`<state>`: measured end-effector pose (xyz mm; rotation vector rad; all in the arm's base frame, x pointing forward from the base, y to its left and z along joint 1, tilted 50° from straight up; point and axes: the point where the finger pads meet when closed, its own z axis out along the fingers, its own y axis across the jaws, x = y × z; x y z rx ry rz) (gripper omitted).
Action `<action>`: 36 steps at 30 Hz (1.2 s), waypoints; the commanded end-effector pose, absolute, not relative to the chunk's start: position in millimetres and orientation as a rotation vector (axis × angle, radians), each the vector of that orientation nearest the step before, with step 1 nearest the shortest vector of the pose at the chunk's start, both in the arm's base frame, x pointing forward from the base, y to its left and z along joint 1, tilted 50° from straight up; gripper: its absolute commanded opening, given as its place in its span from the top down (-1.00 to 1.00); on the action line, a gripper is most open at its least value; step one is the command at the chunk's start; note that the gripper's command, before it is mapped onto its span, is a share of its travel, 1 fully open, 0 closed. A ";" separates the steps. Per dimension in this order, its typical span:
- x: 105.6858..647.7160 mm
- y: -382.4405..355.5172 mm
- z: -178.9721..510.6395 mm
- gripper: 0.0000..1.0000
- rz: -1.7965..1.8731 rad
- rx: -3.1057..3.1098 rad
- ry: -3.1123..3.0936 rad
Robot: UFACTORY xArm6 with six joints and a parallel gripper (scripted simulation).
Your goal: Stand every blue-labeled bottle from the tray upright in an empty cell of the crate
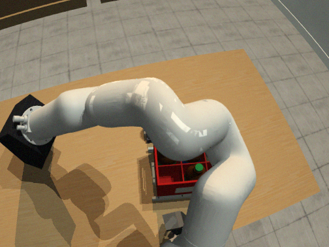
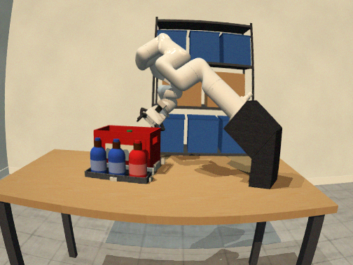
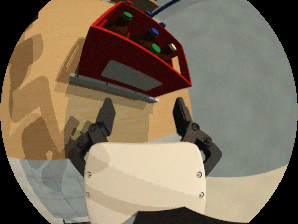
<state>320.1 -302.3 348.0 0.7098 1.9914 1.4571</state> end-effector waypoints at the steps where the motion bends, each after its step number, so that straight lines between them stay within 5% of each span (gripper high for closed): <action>1: 319.9 -302.6 349.0 -1.00 1.454 0.708 1.992; 18: 319.0 -302.3 349.9 -1.00 1.454 0.708 1.992; 25: 254.9 -266.3 410.0 -1.00 1.454 0.709 1.993; 36: 252.6 -264.8 412.1 -1.00 1.454 0.709 1.993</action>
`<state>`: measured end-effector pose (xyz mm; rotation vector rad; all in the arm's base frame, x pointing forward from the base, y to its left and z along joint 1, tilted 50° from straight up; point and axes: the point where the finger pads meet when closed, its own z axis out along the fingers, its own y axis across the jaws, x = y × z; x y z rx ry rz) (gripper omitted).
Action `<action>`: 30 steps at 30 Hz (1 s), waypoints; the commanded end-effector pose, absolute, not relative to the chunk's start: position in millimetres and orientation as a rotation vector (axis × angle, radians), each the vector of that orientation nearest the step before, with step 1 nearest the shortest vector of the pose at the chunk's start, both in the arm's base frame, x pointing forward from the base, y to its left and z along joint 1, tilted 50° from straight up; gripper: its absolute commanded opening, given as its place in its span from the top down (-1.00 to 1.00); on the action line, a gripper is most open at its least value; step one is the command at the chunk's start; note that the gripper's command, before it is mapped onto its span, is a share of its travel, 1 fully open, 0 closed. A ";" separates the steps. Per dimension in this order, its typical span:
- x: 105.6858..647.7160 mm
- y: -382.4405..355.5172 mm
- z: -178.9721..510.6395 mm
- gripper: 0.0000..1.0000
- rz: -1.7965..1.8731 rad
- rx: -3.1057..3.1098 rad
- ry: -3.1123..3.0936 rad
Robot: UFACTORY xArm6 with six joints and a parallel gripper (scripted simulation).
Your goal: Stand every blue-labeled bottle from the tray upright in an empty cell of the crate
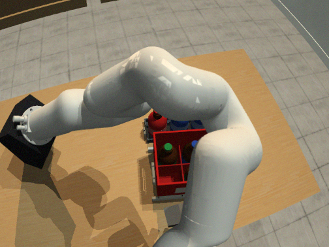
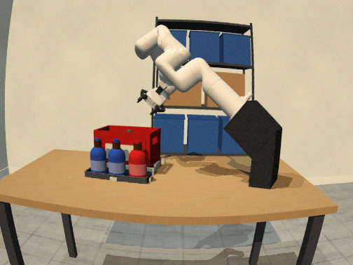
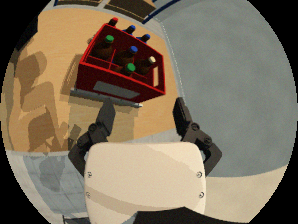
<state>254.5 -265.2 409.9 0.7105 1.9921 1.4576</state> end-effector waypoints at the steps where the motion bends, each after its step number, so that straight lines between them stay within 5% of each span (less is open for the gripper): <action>1: 252.6 -264.8 412.1 -1.00 1.454 0.710 1.992; 30: 278.5 -223.5 402.2 -1.00 1.306 1.336 1.660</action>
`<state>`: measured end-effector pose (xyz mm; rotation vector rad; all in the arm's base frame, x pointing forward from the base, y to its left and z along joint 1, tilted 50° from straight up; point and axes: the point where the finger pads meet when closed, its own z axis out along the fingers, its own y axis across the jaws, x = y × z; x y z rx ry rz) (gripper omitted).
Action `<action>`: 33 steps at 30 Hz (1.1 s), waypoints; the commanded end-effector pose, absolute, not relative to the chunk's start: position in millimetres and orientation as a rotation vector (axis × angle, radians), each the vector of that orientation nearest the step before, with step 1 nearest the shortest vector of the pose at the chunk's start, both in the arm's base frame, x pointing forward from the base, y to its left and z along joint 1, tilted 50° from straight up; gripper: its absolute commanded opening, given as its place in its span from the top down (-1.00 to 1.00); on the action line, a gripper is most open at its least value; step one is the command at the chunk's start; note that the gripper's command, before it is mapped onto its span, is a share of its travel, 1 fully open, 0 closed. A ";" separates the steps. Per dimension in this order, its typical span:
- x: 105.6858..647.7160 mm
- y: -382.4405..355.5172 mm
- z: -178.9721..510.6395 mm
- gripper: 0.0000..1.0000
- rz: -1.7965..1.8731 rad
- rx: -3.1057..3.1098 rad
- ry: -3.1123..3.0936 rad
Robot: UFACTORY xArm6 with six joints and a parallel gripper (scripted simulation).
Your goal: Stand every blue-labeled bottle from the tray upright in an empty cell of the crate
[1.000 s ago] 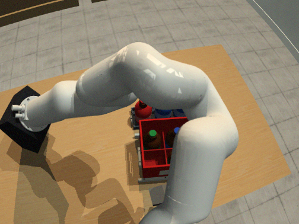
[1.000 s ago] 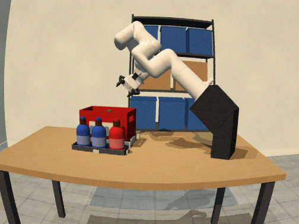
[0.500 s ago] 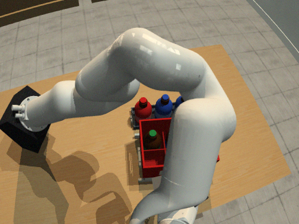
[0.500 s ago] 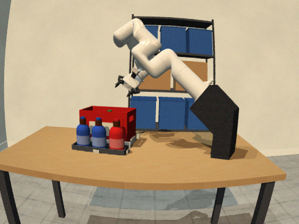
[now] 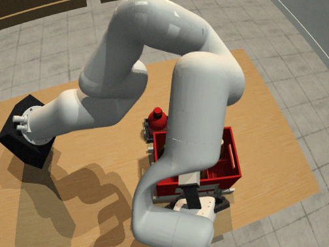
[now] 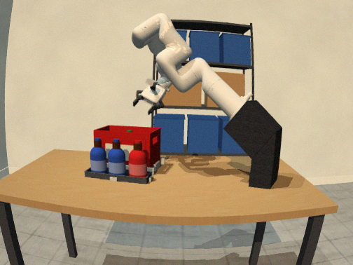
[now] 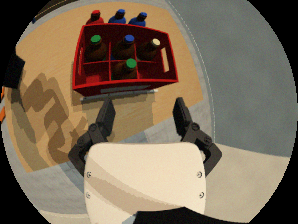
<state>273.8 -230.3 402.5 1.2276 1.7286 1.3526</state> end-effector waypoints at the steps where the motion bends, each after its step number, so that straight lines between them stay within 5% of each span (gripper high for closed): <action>1: 278.5 -223.5 402.2 -1.00 1.306 1.336 1.660; 33: 303.5 -183.8 391.1 -1.00 1.085 1.857 1.249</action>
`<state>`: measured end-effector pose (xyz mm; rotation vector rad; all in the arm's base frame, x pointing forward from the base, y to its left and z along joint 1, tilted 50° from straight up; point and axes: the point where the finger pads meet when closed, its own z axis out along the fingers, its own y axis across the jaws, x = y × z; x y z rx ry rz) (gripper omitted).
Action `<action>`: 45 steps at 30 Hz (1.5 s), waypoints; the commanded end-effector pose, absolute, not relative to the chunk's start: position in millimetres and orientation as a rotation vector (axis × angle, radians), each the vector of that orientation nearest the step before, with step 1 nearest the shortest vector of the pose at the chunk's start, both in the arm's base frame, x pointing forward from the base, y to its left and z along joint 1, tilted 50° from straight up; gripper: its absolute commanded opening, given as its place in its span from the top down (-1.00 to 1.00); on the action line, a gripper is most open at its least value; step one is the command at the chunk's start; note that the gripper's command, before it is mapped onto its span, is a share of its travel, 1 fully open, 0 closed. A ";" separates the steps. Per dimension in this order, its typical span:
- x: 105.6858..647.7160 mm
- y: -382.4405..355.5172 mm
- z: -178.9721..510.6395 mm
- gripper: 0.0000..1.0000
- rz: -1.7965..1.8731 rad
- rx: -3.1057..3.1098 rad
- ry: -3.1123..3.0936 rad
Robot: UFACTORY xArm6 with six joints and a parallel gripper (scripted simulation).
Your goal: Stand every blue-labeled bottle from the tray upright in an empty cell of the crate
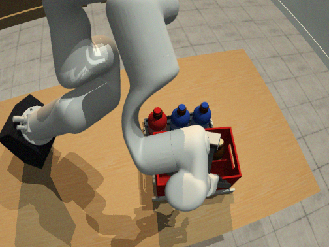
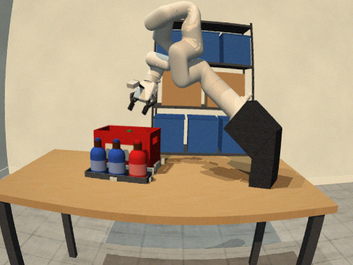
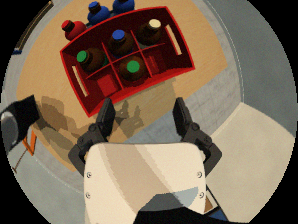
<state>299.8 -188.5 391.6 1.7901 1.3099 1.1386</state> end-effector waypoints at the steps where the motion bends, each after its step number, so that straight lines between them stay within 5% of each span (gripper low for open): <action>1: 303.5 -183.8 391.1 -1.00 1.085 1.857 1.249; 45: 320.2 -158.0 385.3 -1.00 0.907 2.138 0.936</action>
